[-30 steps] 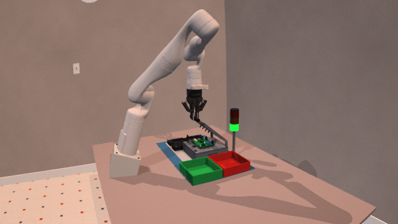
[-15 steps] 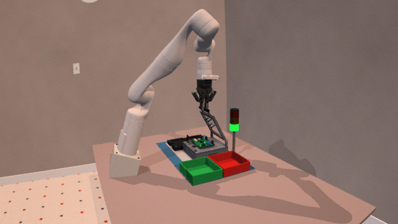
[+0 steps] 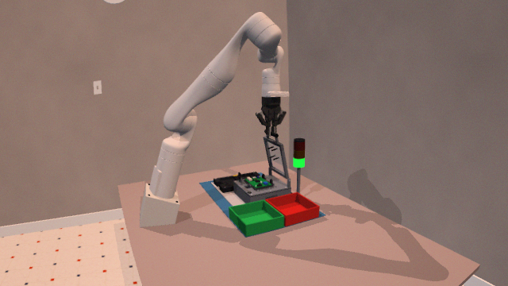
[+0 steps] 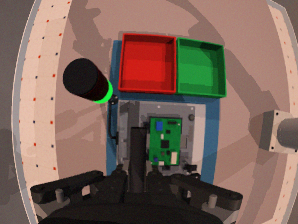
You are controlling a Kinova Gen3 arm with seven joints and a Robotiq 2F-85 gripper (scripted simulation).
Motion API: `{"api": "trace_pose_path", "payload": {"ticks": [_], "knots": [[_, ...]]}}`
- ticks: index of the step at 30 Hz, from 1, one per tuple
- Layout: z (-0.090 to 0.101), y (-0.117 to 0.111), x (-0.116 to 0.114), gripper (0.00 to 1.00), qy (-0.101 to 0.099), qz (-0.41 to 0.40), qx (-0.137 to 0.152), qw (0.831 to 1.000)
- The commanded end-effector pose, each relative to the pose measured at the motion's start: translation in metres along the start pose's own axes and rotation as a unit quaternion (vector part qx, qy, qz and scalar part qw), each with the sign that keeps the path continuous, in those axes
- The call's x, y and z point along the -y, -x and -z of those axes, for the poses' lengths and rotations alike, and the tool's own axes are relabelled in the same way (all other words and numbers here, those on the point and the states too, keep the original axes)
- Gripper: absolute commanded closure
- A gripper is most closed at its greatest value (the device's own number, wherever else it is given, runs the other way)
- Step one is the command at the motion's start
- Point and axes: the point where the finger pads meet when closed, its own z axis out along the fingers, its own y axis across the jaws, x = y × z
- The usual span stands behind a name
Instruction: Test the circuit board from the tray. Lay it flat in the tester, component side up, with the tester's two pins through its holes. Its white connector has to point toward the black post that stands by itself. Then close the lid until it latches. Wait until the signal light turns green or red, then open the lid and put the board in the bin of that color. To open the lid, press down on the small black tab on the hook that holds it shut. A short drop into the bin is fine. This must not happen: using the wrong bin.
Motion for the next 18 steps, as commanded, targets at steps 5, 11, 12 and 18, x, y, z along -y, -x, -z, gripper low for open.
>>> {"api": "trace_pose_path", "payload": {"ticks": [5, 11, 12, 18], "knots": [[-0.002, 0.0, 0.01, 1.0, -0.002, 0.0, 0.002, 1.0], [-0.002, 0.0, 0.015, 1.0, -0.003, 0.0, 0.002, 1.0], [-0.002, 0.0, 0.015, 1.0, -0.003, 0.0, 0.002, 1.0], [-0.001, 0.0, 0.02, 1.0, -0.006, -0.001, 0.002, 1.0]]}}
